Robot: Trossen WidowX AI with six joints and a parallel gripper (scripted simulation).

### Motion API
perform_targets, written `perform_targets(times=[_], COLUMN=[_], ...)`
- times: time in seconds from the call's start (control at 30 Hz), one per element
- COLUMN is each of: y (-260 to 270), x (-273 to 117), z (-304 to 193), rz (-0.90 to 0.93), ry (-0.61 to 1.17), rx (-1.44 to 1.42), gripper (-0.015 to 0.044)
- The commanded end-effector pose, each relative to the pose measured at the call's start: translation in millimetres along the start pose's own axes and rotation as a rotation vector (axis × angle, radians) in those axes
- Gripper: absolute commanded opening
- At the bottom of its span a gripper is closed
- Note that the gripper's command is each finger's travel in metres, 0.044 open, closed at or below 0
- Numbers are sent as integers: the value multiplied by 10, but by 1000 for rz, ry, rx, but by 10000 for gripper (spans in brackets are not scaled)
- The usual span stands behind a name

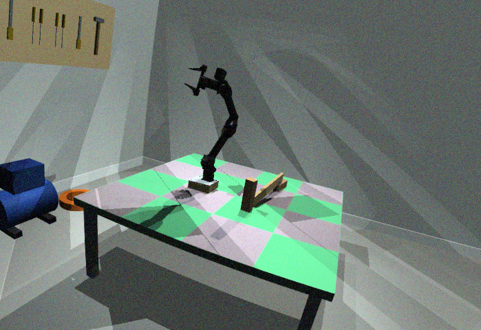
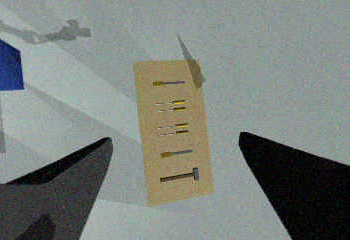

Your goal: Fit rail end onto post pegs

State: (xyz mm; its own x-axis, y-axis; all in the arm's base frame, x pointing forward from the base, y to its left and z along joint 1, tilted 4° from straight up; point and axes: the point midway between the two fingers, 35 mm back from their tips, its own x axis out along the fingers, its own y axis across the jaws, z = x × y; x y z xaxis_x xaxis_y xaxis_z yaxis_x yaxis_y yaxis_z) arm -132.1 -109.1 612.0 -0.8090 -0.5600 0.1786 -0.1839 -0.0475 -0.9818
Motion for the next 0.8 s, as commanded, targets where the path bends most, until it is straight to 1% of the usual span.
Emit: perform_targets(times=[0.0,0.2,0.4,0.57,0.77], y=[197,471,747,994,1286], x=[188,243,70,-271,-874], z=[481,1223,1958,2572,3183], rz=[67,154,238,312,395], ry=[-164,-407,-643,-853,-1097], rx=[-10,-30,-63,-100,-164], gripper=[440,440,440,440,440])
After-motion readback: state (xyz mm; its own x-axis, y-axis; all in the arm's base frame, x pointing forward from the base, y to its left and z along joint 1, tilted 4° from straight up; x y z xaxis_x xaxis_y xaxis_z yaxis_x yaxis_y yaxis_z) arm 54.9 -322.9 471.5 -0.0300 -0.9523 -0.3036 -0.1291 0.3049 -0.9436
